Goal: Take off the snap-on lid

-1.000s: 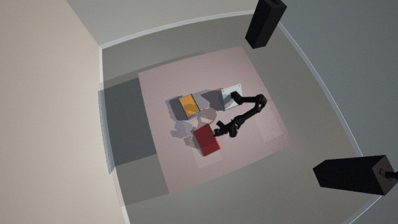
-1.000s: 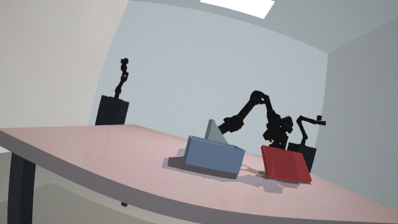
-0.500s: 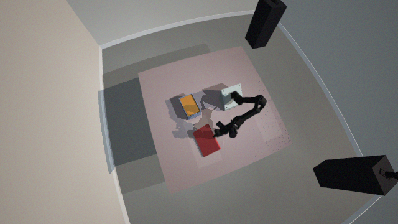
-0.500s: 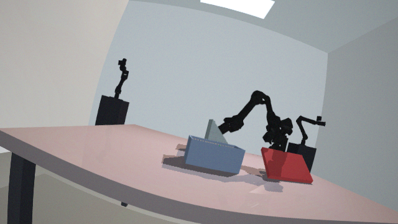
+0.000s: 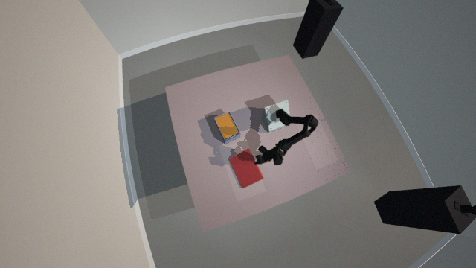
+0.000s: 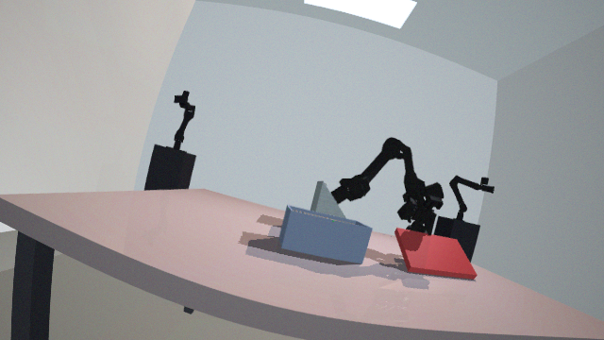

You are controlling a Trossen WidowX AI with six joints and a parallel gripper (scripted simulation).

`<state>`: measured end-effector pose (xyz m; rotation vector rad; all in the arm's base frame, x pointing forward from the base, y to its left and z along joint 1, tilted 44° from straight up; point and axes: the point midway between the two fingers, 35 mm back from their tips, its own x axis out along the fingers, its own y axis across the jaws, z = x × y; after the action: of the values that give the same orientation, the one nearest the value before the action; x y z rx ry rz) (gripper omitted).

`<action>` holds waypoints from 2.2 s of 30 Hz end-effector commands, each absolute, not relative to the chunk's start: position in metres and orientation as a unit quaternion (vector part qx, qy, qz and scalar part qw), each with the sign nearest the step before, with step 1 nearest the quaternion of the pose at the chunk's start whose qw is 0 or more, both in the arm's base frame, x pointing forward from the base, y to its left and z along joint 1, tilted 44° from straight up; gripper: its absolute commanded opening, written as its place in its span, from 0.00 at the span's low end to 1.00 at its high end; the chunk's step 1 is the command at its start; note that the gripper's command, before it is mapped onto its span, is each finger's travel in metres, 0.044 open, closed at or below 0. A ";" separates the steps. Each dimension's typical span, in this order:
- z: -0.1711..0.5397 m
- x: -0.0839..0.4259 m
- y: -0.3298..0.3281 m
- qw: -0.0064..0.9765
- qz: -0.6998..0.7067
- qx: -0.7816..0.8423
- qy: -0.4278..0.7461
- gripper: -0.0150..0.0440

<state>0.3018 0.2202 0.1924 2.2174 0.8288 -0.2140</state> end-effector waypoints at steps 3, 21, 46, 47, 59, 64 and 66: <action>0.180 0.300 0.225 0.374 -0.093 0.862 0.330 0.25; 0.170 0.299 0.235 0.374 -0.093 0.862 0.330 0.25; 0.173 0.284 0.233 0.373 -0.094 0.862 0.330 1.00; 0.173 0.282 0.233 0.373 -0.094 0.862 0.330 1.00; 0.171 0.258 0.231 0.373 -0.094 0.862 0.330 1.00; 0.170 0.248 0.231 0.373 -0.095 0.862 0.331 1.00; 0.170 0.244 0.231 0.372 -0.095 0.862 0.331 1.00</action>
<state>0.2504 0.2328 0.1731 2.2075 0.8522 -0.2332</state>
